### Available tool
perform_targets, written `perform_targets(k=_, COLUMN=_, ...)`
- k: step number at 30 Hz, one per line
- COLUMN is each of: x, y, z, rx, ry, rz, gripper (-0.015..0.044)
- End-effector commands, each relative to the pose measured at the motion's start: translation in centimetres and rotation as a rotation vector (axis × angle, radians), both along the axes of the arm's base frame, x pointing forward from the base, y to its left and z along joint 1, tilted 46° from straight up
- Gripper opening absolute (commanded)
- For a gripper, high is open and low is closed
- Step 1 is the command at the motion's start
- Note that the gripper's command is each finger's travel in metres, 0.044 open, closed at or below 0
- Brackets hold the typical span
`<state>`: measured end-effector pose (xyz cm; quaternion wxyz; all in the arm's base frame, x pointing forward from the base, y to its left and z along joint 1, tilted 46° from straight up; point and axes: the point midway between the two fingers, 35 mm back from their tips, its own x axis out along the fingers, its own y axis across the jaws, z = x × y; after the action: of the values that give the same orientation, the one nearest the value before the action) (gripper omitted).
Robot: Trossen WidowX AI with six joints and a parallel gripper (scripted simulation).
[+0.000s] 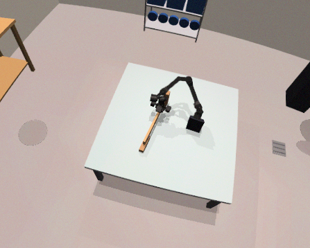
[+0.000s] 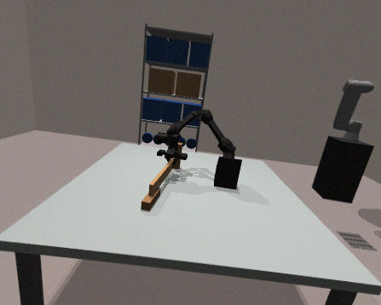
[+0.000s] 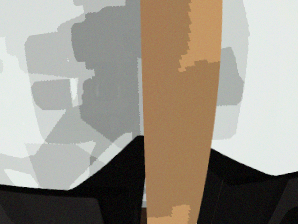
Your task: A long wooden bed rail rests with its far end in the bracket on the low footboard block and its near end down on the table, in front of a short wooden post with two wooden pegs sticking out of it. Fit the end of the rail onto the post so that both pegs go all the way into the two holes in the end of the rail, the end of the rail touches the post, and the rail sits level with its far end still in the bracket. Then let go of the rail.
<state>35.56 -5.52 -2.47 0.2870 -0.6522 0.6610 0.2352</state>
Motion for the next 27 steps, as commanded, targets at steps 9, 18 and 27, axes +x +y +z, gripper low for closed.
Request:
perform_targets(k=9, x=0.31, y=0.51, z=0.35, rx=0.01, ry=-0.01, rz=0.009, gripper=0.0)
perform_targets(k=18, x=0.29, y=0.39, z=0.23, rx=0.01, ry=-0.01, rz=0.009, gripper=0.0)
perform_targets(k=27, x=0.24, y=0.42, z=0.25, rx=0.01, ry=-0.01, rz=0.009, gripper=0.0)
